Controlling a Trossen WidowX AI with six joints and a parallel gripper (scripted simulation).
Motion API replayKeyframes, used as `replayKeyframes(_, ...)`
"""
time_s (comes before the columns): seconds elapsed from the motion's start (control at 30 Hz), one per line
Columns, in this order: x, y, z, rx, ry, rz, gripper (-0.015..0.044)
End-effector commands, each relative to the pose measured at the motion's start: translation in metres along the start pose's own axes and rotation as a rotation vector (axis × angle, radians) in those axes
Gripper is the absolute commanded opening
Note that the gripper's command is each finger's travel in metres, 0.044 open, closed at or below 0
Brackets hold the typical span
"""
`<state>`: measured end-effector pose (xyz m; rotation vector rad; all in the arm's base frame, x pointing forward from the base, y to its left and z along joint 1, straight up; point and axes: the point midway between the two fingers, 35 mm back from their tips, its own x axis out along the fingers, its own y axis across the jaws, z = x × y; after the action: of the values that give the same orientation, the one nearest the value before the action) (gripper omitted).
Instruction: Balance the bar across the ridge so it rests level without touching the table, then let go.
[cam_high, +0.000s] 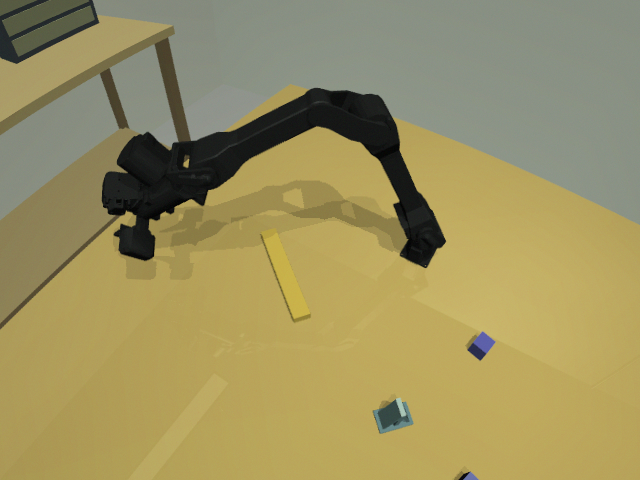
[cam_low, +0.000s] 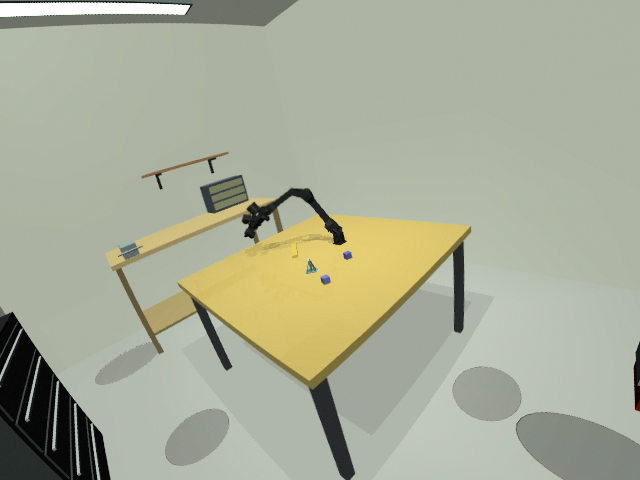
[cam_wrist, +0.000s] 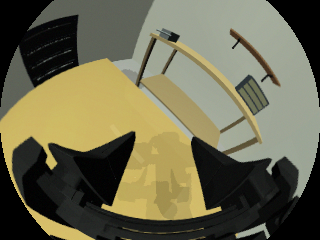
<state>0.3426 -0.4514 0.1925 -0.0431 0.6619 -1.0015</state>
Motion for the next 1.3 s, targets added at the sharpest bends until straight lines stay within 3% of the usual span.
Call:
replayKeyframes(0.0,-0.009,0.011,-0.014,-0.123,0.058,0.051,0.0315)
replayKeyframes(0.67,-0.087,0.057,-0.1,-0.82,0.315,0.427,0.0315)
replayKeyframes(1.27,-0.184,0.075,-0.175,-1.365,0.392,0.912,0.0315)
